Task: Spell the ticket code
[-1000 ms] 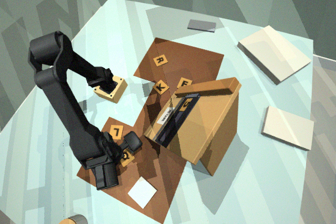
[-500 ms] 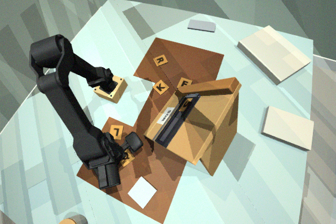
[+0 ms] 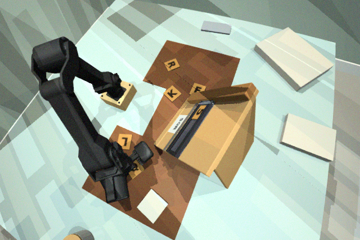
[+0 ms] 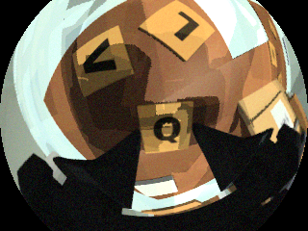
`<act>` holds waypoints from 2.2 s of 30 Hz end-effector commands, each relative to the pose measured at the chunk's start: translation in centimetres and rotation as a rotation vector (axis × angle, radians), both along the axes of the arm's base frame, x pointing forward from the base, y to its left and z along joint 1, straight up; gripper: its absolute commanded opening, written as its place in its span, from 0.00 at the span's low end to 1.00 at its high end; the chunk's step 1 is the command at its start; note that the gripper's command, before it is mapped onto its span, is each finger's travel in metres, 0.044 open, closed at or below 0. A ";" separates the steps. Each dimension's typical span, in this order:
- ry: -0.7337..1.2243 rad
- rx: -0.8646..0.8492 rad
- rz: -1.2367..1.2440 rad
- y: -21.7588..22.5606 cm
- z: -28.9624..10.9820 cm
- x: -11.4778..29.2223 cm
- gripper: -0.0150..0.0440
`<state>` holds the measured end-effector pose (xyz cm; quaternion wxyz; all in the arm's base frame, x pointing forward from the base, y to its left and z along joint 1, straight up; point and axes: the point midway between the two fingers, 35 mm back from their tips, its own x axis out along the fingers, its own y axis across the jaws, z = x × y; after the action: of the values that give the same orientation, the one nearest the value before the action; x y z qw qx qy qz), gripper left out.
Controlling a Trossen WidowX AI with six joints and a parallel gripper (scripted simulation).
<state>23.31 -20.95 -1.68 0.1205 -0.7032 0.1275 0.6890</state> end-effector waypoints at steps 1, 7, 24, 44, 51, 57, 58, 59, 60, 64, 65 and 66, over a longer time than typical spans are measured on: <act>0.002 -0.002 -0.003 0.0 0.0 0.0 0.71; 0.002 -0.002 -0.003 0.0 0.0 0.0 0.64; 0.002 -0.002 -0.003 0.1 1.0 -0.1 0.25; 0.002 -0.002 -0.003 0.2 2.0 -0.1 0.25; 0.002 -0.002 -0.003 0.2 2.3 -0.1 0.25; 0.002 -0.002 -0.003 0.3 2.7 -0.1 0.25; 0.002 -0.002 -0.003 0.3 2.7 -0.1 0.25; 0.002 -0.002 -0.003 0.3 2.8 -0.1 0.25; 0.002 -0.002 -0.003 0.3 2.8 -0.1 0.25; 0.002 -0.002 -0.003 0.3 3.0 -0.1 0.25; 0.002 -0.002 -0.003 0.3 3.1 -0.1 0.25; 0.000 0.000 0.007 0.3 2.8 -0.1 0.25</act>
<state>23.18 -20.61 1.17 0.1201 -0.7028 0.1269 0.6896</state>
